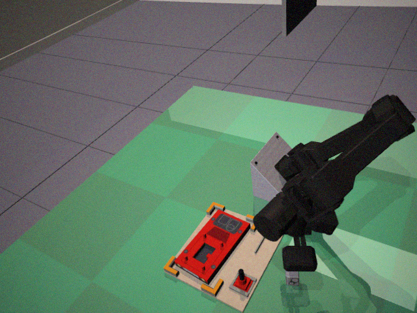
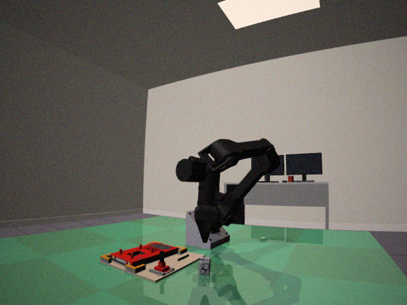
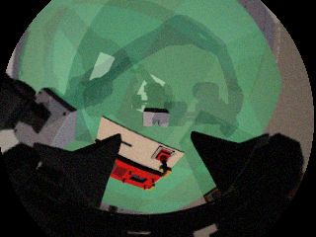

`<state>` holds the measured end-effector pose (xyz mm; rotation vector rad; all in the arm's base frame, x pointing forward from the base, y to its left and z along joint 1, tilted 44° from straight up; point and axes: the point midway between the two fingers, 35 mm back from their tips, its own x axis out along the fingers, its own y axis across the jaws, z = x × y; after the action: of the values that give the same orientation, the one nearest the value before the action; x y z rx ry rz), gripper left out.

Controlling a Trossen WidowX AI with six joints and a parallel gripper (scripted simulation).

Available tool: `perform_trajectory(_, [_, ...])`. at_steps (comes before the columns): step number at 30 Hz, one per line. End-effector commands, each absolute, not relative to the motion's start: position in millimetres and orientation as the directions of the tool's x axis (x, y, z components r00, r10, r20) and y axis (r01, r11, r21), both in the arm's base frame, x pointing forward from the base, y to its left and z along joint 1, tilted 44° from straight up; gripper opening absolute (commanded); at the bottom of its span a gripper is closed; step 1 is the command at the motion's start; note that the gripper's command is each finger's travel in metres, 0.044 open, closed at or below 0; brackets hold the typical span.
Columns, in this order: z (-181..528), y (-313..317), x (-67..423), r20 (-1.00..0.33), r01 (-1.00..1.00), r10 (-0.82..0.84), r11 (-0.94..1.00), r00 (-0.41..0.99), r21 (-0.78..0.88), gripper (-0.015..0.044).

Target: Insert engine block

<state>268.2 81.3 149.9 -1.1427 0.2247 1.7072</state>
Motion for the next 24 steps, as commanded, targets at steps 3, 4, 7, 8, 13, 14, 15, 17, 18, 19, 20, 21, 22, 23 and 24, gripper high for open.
perform_trajectory(3, [152, 78, 272, -0.727, -0.849, 0.686, -0.405, -0.038, -0.338, 0.0440])
perform_trajectory(4, [152, 78, 272, -0.727, -0.849, 0.686, -0.405, -0.038, -0.338, 0.0440])
perform_trajectory(7, [139, 90, 272, -0.727, -0.849, 0.686, -0.405, -0.037, -0.339, 0.0440])
perform_trajectory(8, [132, 97, 271, -0.726, -0.849, 0.687, -0.405, -0.037, -0.339, 0.0440])
perform_trajectory(13, [126, 103, 271, -0.725, -0.849, 0.687, -0.405, -0.037, -0.340, 0.0440])
perform_trajectory(14, [123, 105, 270, -0.725, -0.849, 0.687, -0.405, -0.037, -0.340, 0.0440])
perform_trajectory(15, [119, 109, 270, -0.725, -0.849, 0.687, -0.405, -0.037, -0.340, 0.0440])
perform_trajectory(17, [116, 112, 270, -0.725, -0.849, 0.688, -0.405, -0.037, -0.340, 0.0440])
perform_trajectory(18, [116, 112, 270, -0.725, -0.849, 0.688, -0.405, -0.037, -0.340, 0.0440])
perform_trajectory(19, [115, 112, 270, -0.725, -0.849, 0.688, -0.405, -0.037, -0.340, 0.0440])
perform_trajectory(20, [115, 113, 270, -0.725, -0.849, 0.688, -0.405, -0.037, -0.340, 0.0440])
perform_trajectory(21, [114, 114, 270, -0.725, -0.849, 0.688, -0.405, -0.037, -0.340, 0.0440])
perform_trajectory(22, [113, 115, 270, -0.725, -0.849, 0.688, -0.405, -0.037, -0.340, 0.0440])
perform_trajectory(23, [111, 116, 270, -0.725, -0.849, 0.688, -0.405, -0.037, -0.340, 0.0440])
perform_trajectory(24, [110, 117, 270, -0.725, -0.849, 0.688, -0.405, -0.037, -0.340, 0.0440])
